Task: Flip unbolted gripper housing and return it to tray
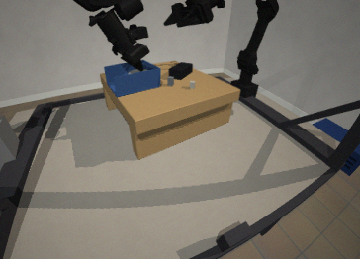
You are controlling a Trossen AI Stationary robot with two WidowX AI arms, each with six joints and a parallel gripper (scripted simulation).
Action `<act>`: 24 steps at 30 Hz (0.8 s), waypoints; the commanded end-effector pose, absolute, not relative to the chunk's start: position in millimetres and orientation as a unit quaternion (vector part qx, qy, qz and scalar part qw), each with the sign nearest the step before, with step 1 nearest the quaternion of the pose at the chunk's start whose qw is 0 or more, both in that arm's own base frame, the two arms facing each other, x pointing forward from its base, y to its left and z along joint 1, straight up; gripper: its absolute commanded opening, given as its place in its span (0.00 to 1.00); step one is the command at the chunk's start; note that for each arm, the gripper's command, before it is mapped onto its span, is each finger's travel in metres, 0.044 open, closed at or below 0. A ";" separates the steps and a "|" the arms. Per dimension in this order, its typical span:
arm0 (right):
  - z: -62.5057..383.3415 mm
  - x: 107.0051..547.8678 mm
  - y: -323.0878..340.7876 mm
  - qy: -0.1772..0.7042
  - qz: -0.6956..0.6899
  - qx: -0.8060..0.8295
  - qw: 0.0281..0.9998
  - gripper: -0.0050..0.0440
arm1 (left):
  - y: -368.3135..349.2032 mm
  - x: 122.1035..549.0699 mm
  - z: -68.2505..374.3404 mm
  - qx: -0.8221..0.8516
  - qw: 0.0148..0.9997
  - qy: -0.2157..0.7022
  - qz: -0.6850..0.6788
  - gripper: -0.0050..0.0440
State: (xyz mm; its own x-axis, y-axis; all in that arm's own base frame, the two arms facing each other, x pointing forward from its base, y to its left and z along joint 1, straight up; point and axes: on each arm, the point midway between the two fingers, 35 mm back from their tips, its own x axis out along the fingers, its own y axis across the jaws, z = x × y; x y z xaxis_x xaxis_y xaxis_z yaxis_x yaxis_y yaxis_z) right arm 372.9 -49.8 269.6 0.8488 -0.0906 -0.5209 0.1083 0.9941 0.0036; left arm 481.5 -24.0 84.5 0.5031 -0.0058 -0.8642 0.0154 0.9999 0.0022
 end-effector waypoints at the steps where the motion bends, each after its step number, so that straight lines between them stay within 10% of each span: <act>1: 280.2 371.7 -50.2 0.258 -0.053 0.014 0.965 0.99 | -24.1 484.3 95.8 0.004 0.873 0.487 -0.009 0.10; 24: 280.2 371.7 -50.2 0.258 -0.053 0.014 0.965 0.99 | -23.7 482.1 94.9 0.004 0.873 0.487 -0.009 0.10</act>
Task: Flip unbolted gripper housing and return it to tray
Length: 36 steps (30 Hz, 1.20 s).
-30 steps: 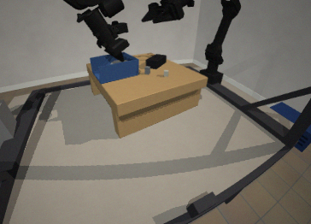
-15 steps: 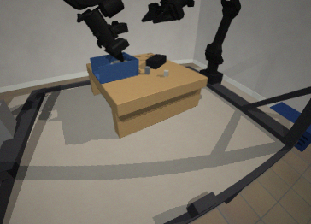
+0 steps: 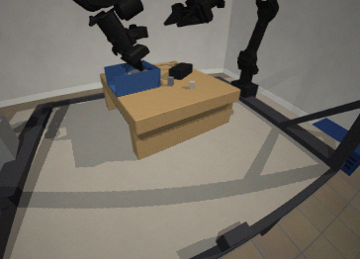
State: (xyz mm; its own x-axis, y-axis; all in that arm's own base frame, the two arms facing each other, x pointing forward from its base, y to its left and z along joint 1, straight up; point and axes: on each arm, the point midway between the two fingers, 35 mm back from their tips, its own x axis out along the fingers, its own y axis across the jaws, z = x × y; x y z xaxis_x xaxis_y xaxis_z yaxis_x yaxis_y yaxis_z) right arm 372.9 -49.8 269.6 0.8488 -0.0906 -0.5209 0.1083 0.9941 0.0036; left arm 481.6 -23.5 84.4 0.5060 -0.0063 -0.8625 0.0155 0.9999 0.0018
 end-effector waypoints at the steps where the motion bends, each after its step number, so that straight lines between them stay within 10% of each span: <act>1: 280.2 371.7 -50.2 0.258 -0.053 0.014 0.965 0.99 | -23.7 481.9 94.9 0.004 0.873 0.487 -0.009 0.10; 36: 280.2 371.7 -50.2 0.258 -0.053 0.014 0.965 0.99 | -23.2 471.3 92.8 0.004 0.873 0.487 -0.009 0.10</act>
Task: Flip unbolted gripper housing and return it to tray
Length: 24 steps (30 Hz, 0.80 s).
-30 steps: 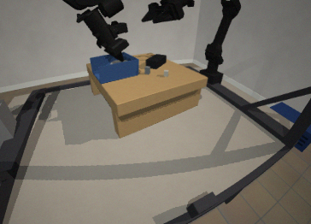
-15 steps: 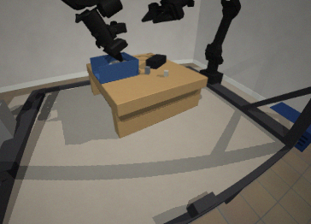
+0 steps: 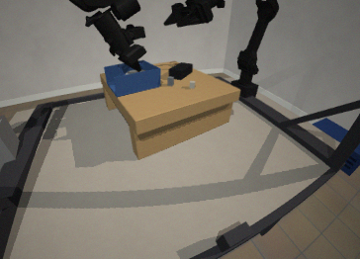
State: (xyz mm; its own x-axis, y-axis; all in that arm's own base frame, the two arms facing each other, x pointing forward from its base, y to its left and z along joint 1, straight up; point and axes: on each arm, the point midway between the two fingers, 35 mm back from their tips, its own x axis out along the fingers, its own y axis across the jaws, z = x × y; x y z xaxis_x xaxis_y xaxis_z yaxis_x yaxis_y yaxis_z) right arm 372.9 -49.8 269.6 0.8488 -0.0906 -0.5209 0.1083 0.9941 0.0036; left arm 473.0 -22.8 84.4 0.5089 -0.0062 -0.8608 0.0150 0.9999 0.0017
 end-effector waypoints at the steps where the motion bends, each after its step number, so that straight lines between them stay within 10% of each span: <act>1: 280.2 371.7 -50.2 0.258 -0.053 0.014 0.965 0.99 | -23.2 471.3 92.8 0.004 0.873 0.487 -0.009 0.10; 24: 280.2 371.7 -50.2 0.258 -0.053 0.014 0.965 0.99 | -22.9 465.7 91.3 0.004 0.873 0.487 -0.009 0.10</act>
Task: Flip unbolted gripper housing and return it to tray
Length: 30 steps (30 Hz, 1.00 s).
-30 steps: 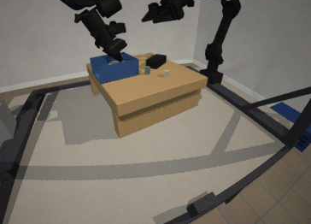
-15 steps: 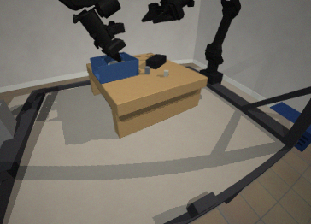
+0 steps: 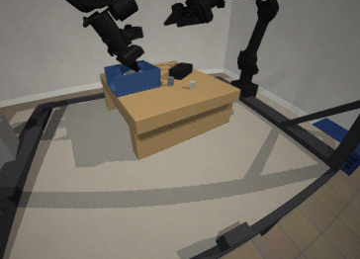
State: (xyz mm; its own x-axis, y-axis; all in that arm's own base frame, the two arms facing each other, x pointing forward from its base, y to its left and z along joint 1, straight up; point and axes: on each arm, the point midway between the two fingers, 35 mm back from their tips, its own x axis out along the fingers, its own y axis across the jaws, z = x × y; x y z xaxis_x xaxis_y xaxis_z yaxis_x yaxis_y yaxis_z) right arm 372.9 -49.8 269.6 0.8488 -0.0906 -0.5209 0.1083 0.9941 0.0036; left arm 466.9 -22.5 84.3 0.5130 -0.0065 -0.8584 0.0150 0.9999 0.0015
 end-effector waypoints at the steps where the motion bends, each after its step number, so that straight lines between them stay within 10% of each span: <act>1: 280.2 371.7 -50.2 0.258 -0.053 0.014 0.965 0.99 | -22.9 465.8 91.3 0.004 0.873 0.487 -0.009 0.10; 30: 280.2 371.7 -50.2 0.258 -0.053 0.014 0.965 0.99 | -22.6 465.8 95.1 0.004 0.873 0.487 -0.009 0.10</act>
